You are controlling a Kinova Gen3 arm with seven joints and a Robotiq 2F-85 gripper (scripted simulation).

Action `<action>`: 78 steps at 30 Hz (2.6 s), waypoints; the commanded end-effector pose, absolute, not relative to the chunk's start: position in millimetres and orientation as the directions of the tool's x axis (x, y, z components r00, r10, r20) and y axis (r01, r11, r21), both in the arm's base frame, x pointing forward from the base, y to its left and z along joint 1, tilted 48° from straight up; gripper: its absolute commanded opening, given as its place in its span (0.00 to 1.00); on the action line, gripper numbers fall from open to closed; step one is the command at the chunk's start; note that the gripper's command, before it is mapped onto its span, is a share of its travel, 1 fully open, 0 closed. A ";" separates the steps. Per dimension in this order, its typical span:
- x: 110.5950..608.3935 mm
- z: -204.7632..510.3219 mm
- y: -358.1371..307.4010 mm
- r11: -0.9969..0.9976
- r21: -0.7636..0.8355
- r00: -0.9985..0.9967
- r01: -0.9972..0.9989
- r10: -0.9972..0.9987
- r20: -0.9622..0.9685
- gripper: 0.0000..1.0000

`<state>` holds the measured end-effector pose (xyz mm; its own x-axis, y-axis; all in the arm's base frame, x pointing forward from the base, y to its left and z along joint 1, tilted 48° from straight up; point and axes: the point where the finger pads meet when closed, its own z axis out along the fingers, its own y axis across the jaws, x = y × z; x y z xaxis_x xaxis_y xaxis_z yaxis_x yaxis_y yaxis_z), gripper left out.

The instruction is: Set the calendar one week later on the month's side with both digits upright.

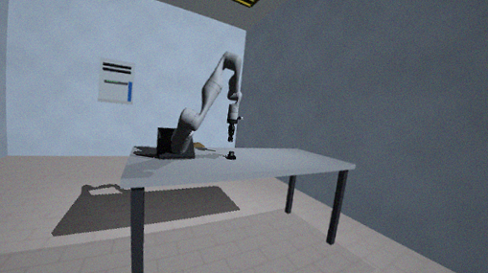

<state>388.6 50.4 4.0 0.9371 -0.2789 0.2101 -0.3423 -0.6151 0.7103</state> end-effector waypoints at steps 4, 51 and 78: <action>388.6 1.6 48.3 -0.616 0.710 0.937 -0.343 -0.280 0.210 0.28; 381.5 -60.8 -19.2 -0.616 0.710 0.937 -0.343 -0.280 0.210 0.28; 381.5 -60.9 -19.1 -0.616 0.710 0.937 -0.343 -0.280 0.210 0.28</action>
